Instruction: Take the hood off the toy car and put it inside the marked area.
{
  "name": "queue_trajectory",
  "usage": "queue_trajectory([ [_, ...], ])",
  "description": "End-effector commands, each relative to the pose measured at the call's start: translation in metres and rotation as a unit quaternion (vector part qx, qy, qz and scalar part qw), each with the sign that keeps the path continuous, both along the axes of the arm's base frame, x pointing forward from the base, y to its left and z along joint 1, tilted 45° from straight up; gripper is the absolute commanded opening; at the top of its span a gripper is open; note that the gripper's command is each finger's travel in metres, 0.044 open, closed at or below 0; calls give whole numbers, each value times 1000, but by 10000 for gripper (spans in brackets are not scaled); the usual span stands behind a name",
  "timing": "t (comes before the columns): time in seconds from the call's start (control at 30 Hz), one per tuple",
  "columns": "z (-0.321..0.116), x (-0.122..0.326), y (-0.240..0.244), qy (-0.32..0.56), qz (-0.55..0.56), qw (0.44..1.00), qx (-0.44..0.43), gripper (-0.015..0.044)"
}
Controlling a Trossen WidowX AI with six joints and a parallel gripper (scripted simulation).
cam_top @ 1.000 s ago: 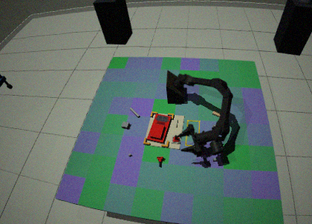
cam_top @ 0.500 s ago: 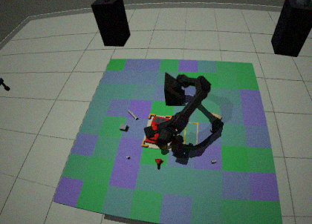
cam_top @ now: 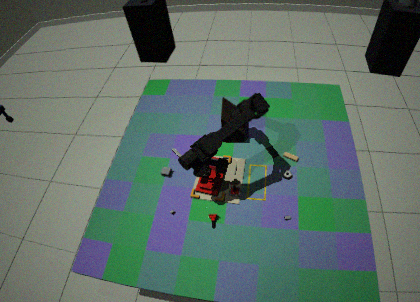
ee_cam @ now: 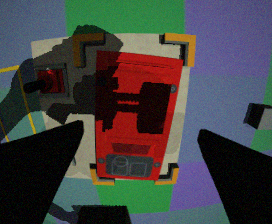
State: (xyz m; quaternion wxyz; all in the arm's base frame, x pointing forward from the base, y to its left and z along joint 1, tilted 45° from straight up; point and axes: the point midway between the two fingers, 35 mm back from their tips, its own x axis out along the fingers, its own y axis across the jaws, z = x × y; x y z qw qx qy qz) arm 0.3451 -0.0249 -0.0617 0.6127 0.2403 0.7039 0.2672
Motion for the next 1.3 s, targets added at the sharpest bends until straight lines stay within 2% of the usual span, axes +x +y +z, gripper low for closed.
queue_trajectory([
  [0.0,0,-2,2,8,-7,1000,7,440],
  [1.27,-23,-6,24,8,-7,1000,7,440],
])
